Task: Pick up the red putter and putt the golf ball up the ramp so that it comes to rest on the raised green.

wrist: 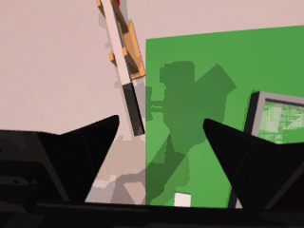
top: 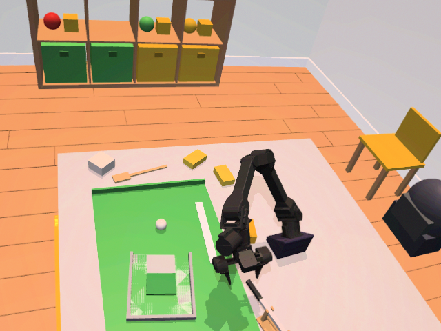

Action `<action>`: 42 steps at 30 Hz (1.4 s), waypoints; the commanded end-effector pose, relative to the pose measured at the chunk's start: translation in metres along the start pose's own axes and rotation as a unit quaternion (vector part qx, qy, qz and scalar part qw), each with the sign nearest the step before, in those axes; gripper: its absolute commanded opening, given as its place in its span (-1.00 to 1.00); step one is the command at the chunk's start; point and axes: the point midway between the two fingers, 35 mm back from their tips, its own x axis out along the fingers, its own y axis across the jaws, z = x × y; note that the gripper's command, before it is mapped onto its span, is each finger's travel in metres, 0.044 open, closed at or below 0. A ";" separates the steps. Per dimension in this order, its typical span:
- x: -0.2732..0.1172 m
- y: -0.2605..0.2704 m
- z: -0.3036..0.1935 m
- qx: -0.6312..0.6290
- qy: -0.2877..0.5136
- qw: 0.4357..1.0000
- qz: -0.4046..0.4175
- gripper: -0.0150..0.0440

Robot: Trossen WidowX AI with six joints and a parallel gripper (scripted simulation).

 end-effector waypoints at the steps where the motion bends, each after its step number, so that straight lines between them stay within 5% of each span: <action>1: 0.023 0.044 0.011 -0.152 0.089 0.984 -0.013 1.00; 42: 0.075 0.038 -0.015 -0.159 0.094 0.983 -0.015 1.00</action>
